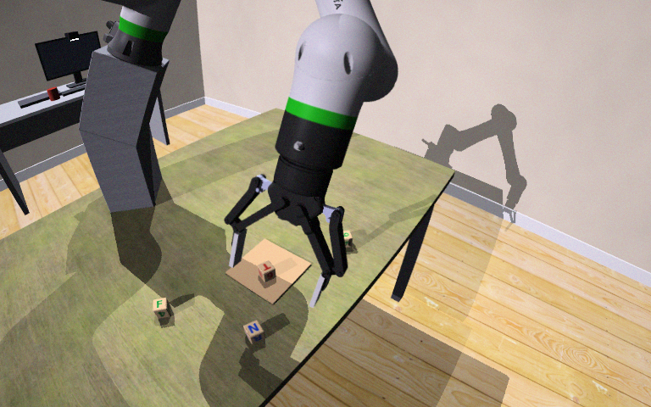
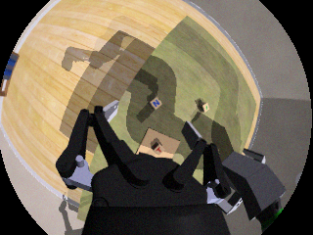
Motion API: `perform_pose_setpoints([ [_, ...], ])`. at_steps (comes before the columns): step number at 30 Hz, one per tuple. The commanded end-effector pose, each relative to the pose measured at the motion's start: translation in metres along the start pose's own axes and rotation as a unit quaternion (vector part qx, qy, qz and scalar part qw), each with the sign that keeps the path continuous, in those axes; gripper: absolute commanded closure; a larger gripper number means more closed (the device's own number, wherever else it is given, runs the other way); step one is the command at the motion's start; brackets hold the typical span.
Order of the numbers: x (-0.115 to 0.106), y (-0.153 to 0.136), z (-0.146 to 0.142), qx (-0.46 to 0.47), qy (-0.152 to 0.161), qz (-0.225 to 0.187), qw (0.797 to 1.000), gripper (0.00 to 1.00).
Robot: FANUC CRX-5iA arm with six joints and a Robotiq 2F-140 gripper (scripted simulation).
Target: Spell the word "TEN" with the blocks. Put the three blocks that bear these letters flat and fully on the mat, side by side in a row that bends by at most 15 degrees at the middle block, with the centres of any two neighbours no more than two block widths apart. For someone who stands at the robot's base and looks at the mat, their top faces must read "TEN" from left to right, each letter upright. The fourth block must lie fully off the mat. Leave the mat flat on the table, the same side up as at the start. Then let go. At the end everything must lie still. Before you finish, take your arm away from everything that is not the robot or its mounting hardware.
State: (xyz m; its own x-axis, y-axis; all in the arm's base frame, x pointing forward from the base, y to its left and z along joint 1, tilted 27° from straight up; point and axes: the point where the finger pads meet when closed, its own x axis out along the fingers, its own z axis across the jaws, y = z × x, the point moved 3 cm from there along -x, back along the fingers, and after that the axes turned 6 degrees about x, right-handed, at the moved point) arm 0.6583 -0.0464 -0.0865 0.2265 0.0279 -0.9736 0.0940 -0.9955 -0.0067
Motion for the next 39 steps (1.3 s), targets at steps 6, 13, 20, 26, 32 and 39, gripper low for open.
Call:
perform_pose_setpoints([
  [6, 0.058, 0.013, 0.014, 0.110, 0.024, 0.006, 0.994, 0.00],
  [13, 0.072, 0.016, 0.019, 0.138, 0.029, 0.004, 0.990, 0.00],
  [20, 0.073, 0.016, 0.020, 0.140, 0.029, 0.004, 0.990, 0.00],
  [26, 0.073, 0.016, 0.020, 0.140, 0.029, 0.004, 0.990, 0.00],
  [32, 0.073, 0.016, 0.020, 0.140, 0.029, 0.004, 0.990, 0.00],
  [39, 0.073, 0.016, 0.020, 0.140, 0.029, 0.004, 0.990, 0.00],
])
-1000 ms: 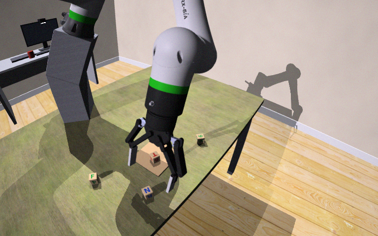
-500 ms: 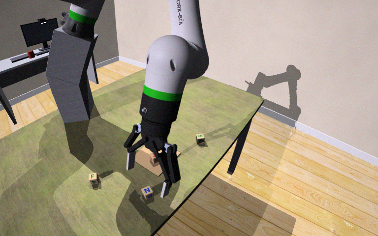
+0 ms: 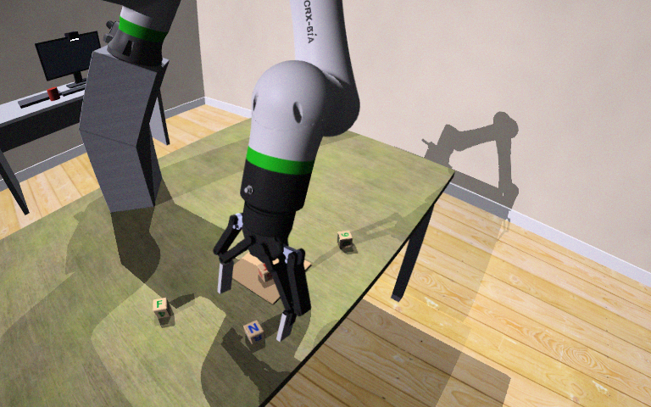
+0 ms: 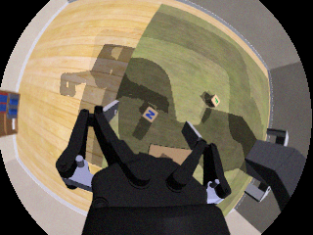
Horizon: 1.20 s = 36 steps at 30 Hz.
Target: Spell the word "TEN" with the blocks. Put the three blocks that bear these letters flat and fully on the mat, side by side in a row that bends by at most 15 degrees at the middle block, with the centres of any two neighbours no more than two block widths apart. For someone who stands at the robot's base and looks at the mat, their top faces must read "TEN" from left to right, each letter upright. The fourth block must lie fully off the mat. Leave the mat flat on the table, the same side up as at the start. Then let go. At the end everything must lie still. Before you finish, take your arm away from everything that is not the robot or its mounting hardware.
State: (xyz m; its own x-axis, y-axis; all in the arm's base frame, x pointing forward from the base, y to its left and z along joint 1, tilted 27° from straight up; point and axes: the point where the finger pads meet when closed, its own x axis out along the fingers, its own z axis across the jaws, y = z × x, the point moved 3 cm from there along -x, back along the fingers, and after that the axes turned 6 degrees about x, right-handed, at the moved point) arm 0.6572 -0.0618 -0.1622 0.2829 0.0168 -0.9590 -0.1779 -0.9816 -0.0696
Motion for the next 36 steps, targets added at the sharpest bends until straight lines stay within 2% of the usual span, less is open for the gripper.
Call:
perform_pose_setpoints([
  [1, 0.000, 0.000, 0.000, 0.000, 0.000, 0.000, 1.000, 0.00],
  [26, 0.000, 0.001, 0.001, 0.000, 0.000, 0.000, 1.000, 0.00],
  [28, 0.003, 0.011, 0.017, 0.000, 0.000, 0.000, 1.000, 0.00],
  [30, 0.010, 0.036, 0.055, 0.000, 0.000, 0.001, 1.000, 0.00],
  [36, 0.018, 0.064, 0.098, 0.001, 0.000, 0.002, 1.000, 0.00],
])
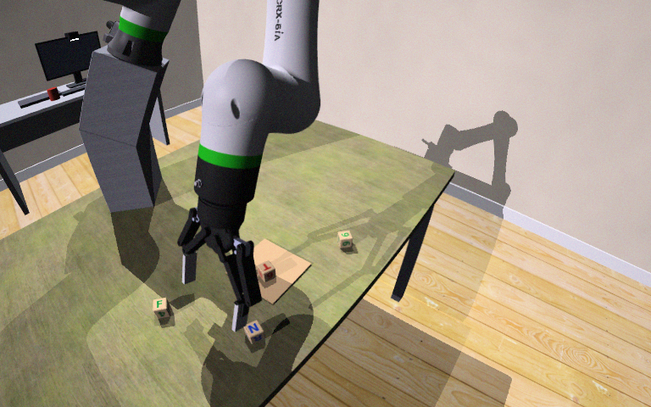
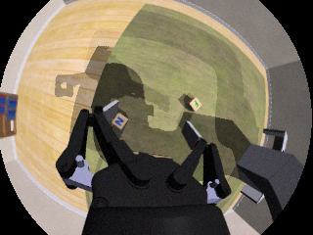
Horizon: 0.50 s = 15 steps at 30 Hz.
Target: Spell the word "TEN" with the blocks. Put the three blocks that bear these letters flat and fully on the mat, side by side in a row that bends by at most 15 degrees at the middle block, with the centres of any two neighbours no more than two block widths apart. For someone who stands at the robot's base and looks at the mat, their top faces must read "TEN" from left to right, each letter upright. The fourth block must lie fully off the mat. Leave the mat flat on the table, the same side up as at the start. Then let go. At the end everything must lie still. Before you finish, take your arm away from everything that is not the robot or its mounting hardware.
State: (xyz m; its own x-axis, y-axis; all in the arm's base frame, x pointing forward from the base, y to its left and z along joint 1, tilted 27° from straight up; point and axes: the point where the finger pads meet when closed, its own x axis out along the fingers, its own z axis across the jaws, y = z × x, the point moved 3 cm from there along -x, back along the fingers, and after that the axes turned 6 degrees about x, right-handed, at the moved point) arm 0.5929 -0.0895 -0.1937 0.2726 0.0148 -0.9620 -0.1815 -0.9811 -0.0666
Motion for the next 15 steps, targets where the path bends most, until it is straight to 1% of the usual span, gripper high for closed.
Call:
perform_pose_setpoints([
  [1, 0.010, 0.032, 0.049, -0.001, 0.005, 0.001, 1.000, 0.00],
  [2, 0.012, 0.038, 0.058, -0.001, 0.005, 0.001, 1.000, 0.00],
  [4, 0.012, 0.038, 0.058, -0.001, 0.005, 0.001, 1.000, 0.00],
  [6, 0.017, 0.057, 0.084, 0.000, 0.005, 0.002, 1.000, 0.00],
  [10, 0.017, 0.057, 0.084, 0.000, 0.005, 0.002, 1.000, 0.00],
  [11, 0.019, 0.063, 0.093, -0.001, 0.005, 0.002, 1.000, 0.00],
  [15, 0.019, 0.063, 0.093, -0.001, 0.005, 0.002, 1.000, 0.00],
])
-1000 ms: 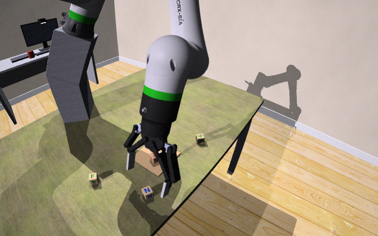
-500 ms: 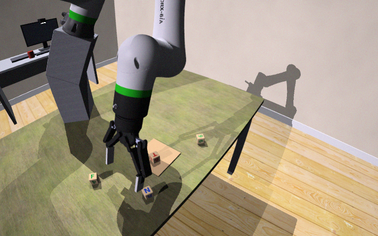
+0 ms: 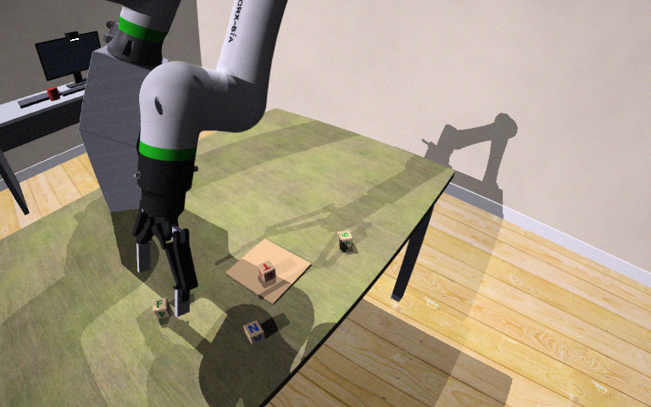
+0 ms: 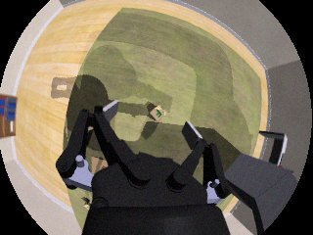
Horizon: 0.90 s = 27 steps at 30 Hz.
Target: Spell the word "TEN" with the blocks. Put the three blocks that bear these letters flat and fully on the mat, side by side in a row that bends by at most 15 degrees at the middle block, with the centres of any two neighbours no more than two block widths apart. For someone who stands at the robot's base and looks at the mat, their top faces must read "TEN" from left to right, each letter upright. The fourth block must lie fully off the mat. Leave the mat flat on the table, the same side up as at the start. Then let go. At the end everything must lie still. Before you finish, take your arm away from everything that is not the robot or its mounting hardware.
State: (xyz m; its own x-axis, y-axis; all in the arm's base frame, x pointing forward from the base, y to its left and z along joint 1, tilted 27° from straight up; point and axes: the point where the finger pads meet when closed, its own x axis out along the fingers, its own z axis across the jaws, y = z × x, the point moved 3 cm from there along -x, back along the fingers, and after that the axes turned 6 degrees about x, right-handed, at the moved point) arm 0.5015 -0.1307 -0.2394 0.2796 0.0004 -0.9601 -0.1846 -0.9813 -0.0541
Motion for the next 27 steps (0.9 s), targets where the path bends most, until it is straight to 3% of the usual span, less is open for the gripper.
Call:
perform_pose_setpoints([
  [1, 0.001, 0.003, 0.002, 0.000, 0.000, -0.005, 1.000, 0.00],
  [27, 0.004, 0.009, 0.015, 0.000, 0.000, -0.005, 1.000, 0.00],
])
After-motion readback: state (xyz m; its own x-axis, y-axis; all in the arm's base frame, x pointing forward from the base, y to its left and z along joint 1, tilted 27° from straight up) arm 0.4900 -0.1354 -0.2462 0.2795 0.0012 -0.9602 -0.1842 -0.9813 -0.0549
